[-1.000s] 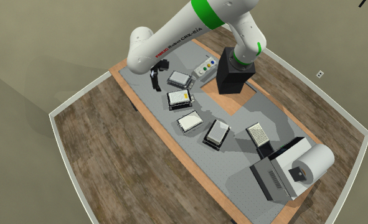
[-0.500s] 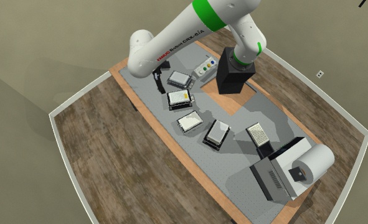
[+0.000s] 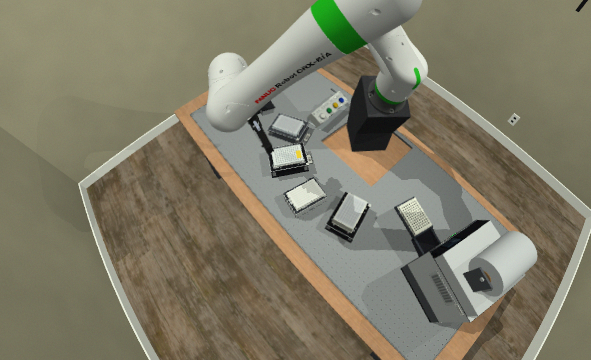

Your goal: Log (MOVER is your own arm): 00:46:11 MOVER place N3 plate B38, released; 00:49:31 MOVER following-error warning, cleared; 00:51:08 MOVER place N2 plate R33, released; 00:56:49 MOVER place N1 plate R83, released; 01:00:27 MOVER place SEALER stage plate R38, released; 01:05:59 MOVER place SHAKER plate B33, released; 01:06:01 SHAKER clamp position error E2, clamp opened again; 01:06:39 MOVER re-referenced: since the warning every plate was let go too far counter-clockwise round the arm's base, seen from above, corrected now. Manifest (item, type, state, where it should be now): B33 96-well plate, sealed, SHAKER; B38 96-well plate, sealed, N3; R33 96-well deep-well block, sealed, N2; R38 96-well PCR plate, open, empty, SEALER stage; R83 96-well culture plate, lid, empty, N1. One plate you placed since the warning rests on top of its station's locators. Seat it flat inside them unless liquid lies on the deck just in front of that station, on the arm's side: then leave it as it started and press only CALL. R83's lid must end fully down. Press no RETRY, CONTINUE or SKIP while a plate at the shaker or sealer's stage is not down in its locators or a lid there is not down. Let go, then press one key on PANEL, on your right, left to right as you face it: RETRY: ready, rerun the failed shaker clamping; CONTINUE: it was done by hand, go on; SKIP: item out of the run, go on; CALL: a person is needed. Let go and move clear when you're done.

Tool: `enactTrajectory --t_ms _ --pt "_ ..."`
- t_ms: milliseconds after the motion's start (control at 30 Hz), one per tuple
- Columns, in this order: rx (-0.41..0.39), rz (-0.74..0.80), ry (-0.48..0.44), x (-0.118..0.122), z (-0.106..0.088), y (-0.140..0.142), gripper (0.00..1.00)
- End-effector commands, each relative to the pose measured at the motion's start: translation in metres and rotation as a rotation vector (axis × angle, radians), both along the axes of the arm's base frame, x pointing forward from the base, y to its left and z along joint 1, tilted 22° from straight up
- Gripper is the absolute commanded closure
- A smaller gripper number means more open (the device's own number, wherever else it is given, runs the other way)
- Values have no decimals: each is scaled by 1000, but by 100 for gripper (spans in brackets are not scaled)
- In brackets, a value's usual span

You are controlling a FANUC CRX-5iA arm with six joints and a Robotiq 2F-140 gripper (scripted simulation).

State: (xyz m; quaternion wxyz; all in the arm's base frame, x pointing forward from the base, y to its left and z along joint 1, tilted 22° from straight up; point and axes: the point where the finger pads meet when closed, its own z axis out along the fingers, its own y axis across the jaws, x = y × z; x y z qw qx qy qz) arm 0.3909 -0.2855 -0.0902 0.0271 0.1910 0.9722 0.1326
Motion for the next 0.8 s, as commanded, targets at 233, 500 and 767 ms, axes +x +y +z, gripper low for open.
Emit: enactTrajectory --t_ms 233,500,767 --pt "-6 202 -45 6 2 14 0" --pt "-10 319 -70 10 3 26 0" --pt "-14 475 -105 13 5 35 0"
